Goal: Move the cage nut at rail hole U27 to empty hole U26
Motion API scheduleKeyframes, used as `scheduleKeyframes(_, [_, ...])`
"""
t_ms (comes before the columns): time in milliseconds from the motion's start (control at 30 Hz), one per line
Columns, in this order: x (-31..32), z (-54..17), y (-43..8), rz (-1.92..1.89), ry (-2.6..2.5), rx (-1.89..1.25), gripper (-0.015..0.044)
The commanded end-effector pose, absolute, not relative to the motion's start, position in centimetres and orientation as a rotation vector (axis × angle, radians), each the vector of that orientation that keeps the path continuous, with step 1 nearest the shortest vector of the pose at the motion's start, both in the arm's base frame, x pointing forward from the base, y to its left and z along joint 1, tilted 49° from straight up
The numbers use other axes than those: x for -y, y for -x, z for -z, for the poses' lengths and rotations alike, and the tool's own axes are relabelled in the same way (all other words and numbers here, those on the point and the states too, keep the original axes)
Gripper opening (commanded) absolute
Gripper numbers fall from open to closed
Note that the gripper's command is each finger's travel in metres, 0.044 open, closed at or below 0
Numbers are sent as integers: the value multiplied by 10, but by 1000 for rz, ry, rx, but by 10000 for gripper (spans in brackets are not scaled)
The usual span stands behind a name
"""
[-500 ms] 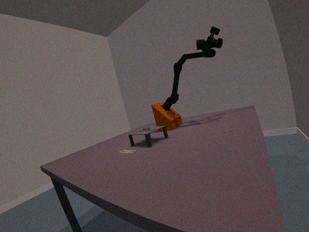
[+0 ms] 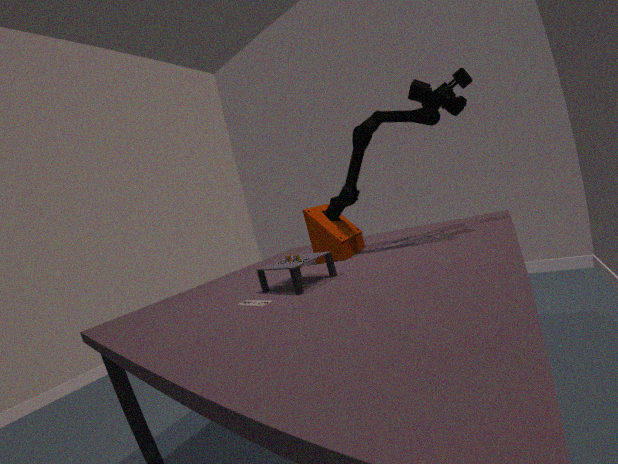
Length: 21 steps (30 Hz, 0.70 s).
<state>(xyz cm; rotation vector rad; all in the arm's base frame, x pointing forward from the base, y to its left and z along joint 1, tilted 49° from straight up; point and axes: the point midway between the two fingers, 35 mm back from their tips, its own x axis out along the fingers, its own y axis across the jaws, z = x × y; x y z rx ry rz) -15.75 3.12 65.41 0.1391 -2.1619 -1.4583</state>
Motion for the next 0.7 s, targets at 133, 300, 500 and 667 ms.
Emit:
scheduleKeyframes(133, [-152,-645,158,1006,148,2530,440])
scheduleKeyframes(300, [-223,-628,136,667,360,2666,440])
scheduleKeyframes(500, [-289,-602,100,299,589,2708,440])
scheduleKeyframes(667, [-343,-573,52,-40,803,2653,440])
